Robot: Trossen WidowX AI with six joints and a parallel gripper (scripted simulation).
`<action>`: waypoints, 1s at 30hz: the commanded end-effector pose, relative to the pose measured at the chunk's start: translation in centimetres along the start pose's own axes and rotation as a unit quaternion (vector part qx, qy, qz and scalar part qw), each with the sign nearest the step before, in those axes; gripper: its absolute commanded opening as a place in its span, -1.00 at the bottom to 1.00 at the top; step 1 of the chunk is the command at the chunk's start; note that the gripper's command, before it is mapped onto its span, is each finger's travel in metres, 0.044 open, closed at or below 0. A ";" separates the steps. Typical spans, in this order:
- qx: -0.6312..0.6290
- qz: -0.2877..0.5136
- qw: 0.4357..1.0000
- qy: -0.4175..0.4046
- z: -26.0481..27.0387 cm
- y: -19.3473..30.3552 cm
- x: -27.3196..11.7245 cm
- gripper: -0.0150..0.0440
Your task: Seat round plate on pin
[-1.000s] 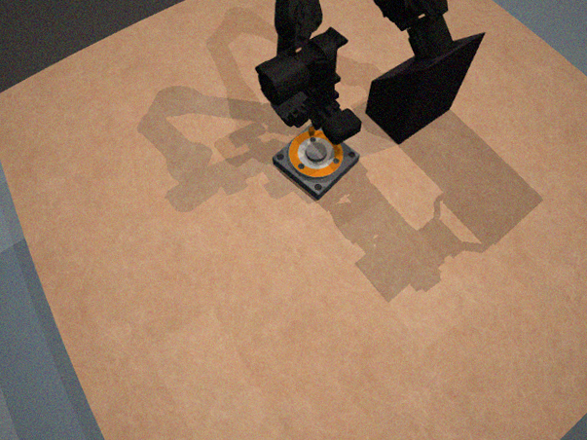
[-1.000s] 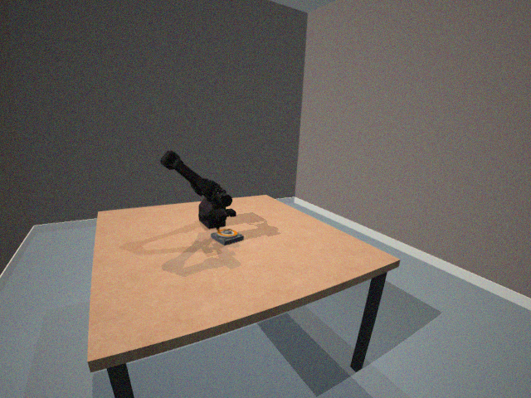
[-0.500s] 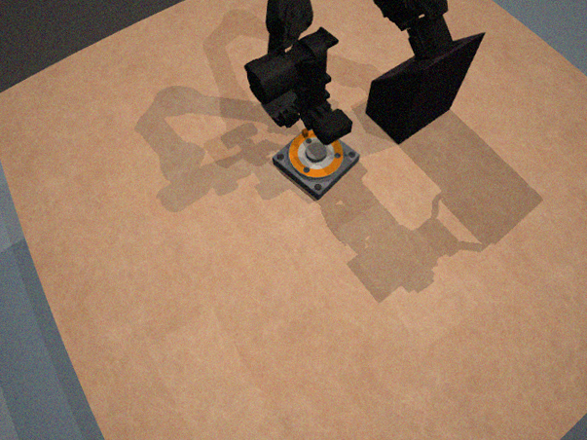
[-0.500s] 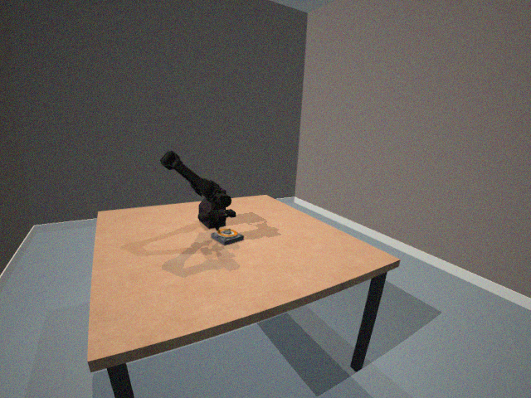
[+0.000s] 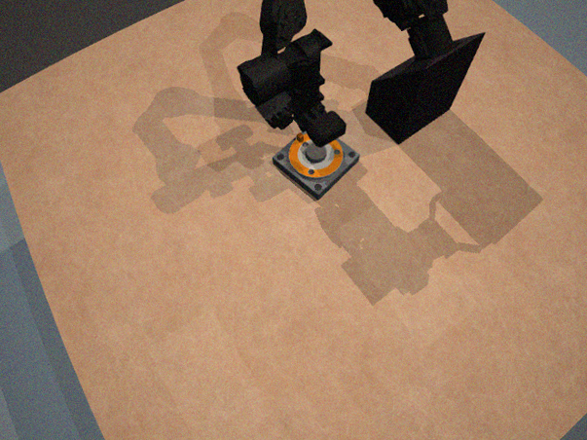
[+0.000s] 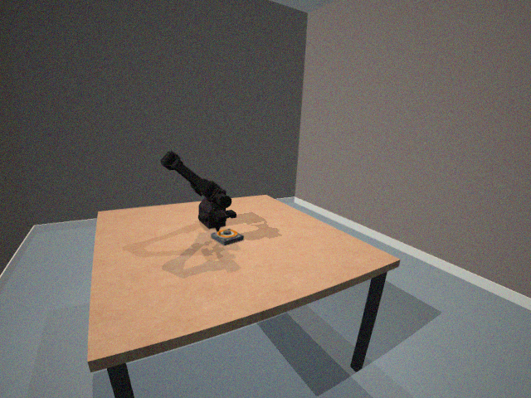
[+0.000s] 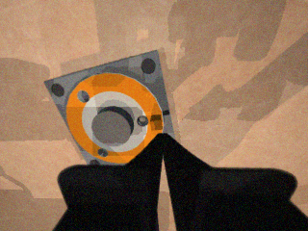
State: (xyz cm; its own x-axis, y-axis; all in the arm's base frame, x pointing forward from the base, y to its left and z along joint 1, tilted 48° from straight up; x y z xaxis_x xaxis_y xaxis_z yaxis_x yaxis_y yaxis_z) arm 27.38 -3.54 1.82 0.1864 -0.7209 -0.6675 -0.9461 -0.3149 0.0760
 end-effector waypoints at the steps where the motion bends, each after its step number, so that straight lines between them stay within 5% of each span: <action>1: -0.002 0.001 1.000 0.003 -0.1 -0.3 0.1 -0.49; 15: -0.002 0.001 1.000 0.001 0.3 0.0 -4.3 -0.49; 30: -0.006 0.003 1.000 0.002 0.3 -0.1 -3.5 -0.49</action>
State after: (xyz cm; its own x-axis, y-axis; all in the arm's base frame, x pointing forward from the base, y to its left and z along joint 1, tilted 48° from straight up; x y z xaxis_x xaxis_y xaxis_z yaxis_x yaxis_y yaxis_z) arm 26.71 -0.81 3.95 0.1811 -0.7256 -0.6638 -0.9448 -0.3158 0.0874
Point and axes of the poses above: the point midway between the two fingers, 35 mm back from their tips, its own x axis out along the fingers, its own z axis across the jaws, y = z × x, the point moved 2 cm from there along -x, back along the fingers, and after that the axes turned 11 degrees about -x, right-handed, at the moved point
